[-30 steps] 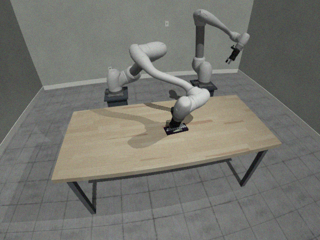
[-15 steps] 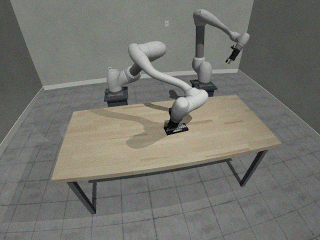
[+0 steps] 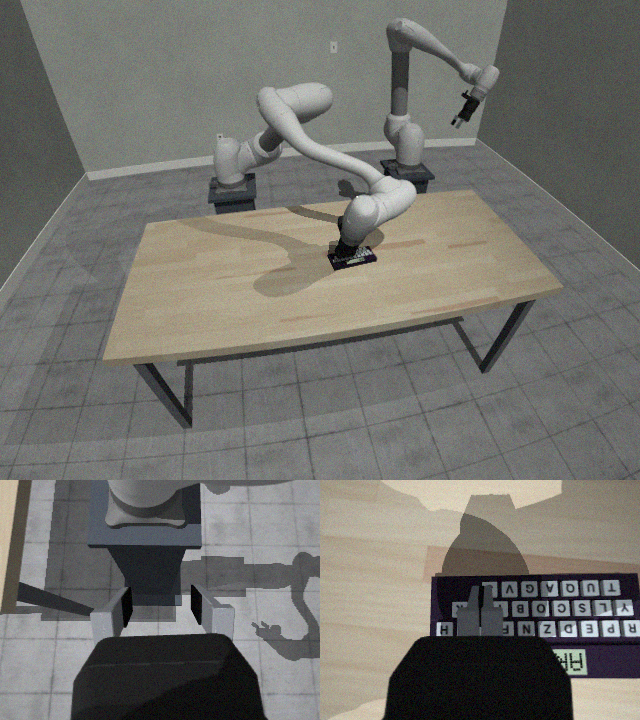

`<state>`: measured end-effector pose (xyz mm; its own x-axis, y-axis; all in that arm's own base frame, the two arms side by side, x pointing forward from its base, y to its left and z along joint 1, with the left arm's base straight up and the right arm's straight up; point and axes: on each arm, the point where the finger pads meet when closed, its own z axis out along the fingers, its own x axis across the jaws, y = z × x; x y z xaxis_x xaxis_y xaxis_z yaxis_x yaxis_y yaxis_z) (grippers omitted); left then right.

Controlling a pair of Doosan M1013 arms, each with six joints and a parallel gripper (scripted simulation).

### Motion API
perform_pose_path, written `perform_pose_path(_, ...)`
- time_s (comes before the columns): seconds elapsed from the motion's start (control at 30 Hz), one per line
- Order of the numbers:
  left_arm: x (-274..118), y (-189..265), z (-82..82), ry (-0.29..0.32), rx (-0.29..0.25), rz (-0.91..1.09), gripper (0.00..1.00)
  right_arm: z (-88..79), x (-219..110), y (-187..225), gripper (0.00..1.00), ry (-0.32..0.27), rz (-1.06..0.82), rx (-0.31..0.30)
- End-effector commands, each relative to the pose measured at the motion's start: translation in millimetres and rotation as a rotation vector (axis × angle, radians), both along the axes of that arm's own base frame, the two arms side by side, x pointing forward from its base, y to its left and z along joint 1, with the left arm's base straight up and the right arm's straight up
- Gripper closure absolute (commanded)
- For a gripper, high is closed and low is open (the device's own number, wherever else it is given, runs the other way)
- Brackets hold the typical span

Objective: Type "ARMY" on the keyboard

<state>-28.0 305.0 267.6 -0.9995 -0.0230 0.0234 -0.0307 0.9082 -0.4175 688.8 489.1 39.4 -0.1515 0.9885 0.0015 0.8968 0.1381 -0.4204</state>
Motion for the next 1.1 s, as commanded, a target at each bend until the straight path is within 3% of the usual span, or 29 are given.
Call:
perform_pose_path(0.0,0.5,-2.9,1.3,-0.001,-0.005,0.006,0.00,-3.9,-1.2,-3.8,1.00,0.001,0.010,-0.003)
perform_pose_path(1.07,0.5,-2.9,1.3,-0.001,-0.005,0.006,0.00,-7.4,-1.2,-3.8,1.00,0.001,0.010,-0.003)
